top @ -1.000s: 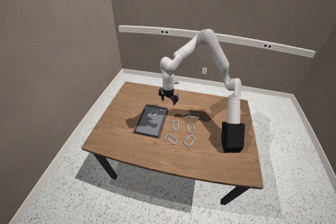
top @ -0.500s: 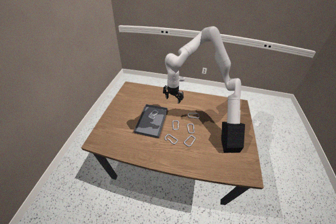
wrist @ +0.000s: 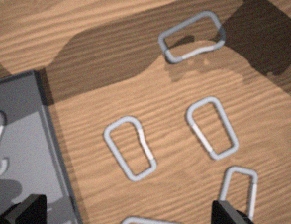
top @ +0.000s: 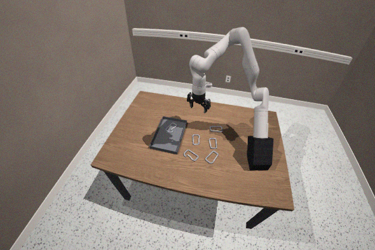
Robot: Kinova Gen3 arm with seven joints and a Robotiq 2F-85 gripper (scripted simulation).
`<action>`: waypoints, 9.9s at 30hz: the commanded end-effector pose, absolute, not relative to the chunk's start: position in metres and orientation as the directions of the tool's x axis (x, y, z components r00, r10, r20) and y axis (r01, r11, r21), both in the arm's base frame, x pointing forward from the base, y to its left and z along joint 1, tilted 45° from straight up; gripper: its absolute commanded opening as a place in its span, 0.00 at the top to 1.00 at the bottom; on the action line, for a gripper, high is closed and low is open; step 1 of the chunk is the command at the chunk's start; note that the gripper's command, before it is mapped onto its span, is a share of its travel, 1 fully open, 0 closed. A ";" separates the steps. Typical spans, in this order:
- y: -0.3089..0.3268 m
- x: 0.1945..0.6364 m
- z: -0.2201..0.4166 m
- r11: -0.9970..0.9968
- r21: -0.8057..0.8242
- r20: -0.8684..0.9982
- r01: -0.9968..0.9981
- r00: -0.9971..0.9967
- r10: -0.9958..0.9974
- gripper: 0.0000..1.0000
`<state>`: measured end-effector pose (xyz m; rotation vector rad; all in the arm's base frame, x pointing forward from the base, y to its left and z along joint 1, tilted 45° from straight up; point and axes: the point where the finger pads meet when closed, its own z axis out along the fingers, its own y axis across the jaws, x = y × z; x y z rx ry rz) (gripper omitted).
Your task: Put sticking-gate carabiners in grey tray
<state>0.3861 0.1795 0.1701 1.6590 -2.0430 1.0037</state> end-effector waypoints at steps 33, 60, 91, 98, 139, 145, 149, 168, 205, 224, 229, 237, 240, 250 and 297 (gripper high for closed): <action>0.187 0.383 0.173 -0.429 0.154 0.693 -0.890 0.407 -0.596 0.00; 0.190 0.381 0.173 -0.707 0.524 0.469 -0.474 0.854 -0.226 0.00; 0.182 0.400 0.117 -0.725 0.558 0.426 -0.404 0.889 -0.167 0.00; 0.174 0.421 0.063 -0.727 0.554 0.428 -0.405 0.888 -0.168 0.00; 0.157 0.459 -0.044 -0.727 0.565 0.417 -0.391 0.895 -0.158 0.00; 0.136 0.465 -0.067 -0.727 0.564 0.416 -0.391 0.895 -0.159 0.00; 0.136 0.465 -0.067 -0.727 0.564 0.416 -0.391 0.895 -0.159 0.00; 0.103 0.476 -0.103 -0.727 0.566 0.416 -0.390 0.896 -0.157 0.00; 0.085 0.482 -0.123 -0.728 0.563 0.417 -0.390 0.895 -0.157 0.00; 0.085 0.482 -0.123 -0.728 0.563 0.417 -0.390 0.895 -0.157 1.00; 0.086 0.482 -0.122 -0.729 0.563 0.418 -0.390 0.895 -0.156 1.00; 0.086 0.482 -0.122 -0.729 0.563 0.418 -0.390 0.895 -0.156 1.00; 0.086 0.482 -0.122 -0.729 0.563 0.418 -0.390 0.895 -0.156 1.00; 0.086 0.482 -0.122 -0.729 0.562 0.418 -0.390 0.895 -0.156 1.00; 0.144 0.463 -0.060 -0.728 0.564 0.417 -0.390 0.895 -0.157 1.00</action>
